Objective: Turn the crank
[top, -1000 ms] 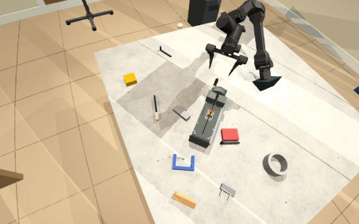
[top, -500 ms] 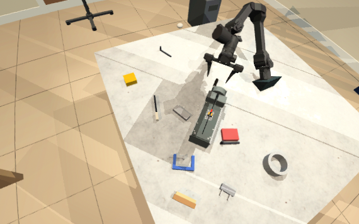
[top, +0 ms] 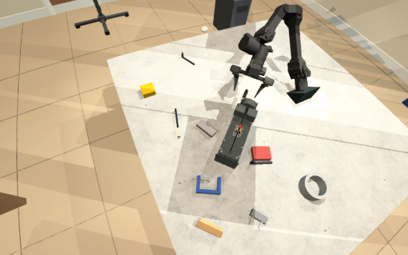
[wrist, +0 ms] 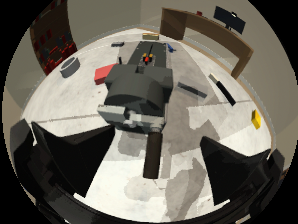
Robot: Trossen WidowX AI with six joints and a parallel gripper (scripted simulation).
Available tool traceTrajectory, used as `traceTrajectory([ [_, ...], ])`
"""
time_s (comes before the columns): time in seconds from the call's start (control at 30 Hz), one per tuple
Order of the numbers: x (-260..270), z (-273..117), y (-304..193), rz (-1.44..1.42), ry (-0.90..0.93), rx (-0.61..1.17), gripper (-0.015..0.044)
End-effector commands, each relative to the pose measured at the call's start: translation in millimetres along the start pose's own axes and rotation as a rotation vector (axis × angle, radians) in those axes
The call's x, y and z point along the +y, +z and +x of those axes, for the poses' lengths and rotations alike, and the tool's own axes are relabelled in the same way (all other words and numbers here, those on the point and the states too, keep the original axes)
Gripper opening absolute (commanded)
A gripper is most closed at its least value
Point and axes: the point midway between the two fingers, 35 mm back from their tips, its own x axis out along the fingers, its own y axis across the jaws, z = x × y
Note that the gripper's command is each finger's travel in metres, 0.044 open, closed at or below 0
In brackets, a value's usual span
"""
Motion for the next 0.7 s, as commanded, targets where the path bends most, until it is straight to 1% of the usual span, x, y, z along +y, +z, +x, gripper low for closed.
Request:
traceTrajectory([
  [0.0, 2.8, 5.8, -5.6, -0.007, 0.007, 0.001, 0.044],
  [0.67, 3.3, 25.5, -28.0, -0.008, 0.004, 0.001, 0.044],
])
